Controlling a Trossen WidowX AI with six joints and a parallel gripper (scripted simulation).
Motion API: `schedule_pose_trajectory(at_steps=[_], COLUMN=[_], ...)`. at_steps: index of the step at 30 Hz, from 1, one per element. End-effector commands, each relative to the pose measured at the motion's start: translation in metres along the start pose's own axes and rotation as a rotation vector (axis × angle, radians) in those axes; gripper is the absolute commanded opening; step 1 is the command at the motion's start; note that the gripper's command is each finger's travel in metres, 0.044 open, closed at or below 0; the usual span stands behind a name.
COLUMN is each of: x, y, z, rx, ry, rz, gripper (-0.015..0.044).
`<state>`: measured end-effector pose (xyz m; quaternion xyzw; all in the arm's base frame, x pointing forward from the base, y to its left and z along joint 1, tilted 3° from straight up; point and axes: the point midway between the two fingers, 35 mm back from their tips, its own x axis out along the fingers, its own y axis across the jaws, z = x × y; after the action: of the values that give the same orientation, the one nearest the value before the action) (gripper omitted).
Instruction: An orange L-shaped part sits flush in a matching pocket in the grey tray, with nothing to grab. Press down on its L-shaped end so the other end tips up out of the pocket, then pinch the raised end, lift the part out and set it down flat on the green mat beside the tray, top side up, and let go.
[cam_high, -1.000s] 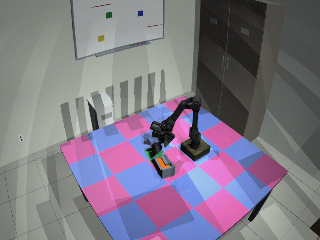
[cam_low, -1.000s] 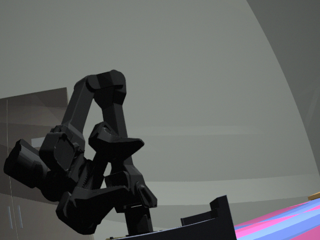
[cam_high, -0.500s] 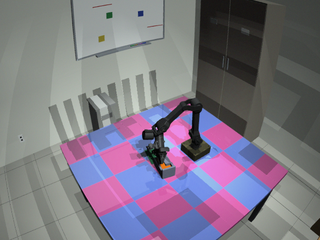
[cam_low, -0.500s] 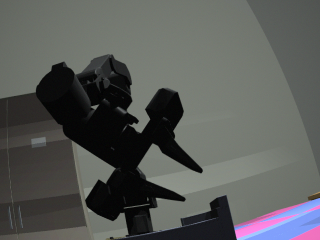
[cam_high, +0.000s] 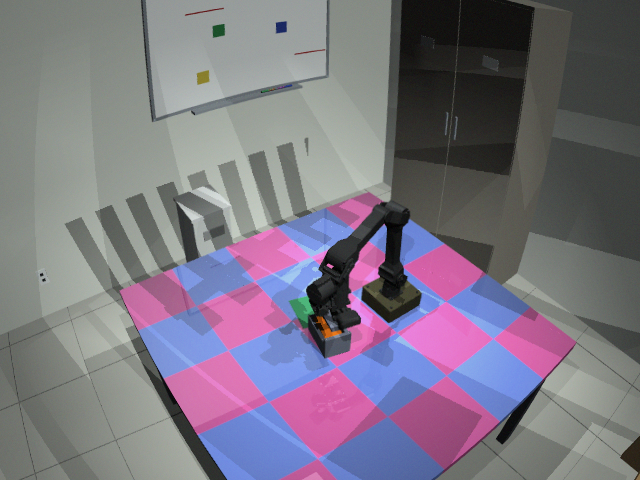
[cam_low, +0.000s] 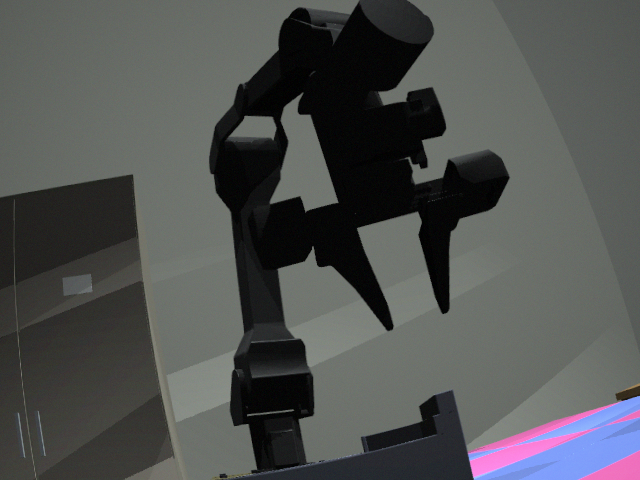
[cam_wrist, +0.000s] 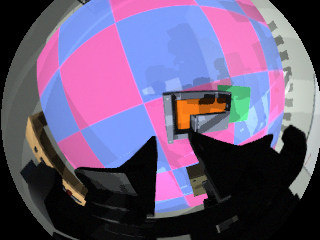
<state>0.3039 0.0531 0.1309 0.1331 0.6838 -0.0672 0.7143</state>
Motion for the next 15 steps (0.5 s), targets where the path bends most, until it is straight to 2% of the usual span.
schedule_pose_trajectory(at_steps=[1, 5, 11, 15], x=[-0.001, 0.013, 0.071, 0.073], y=[-0.004, -0.004, -0.007, -0.008], z=[0.001, 0.002, 0.0, 0.0], rx=[0.015, 0.015, 0.015, 0.015], ry=[0.002, 0.002, 0.003, 0.003], rz=[-0.043, -0.043, -0.042, -0.042], gripper=[0.018, 0.018, 0.018, 0.018])
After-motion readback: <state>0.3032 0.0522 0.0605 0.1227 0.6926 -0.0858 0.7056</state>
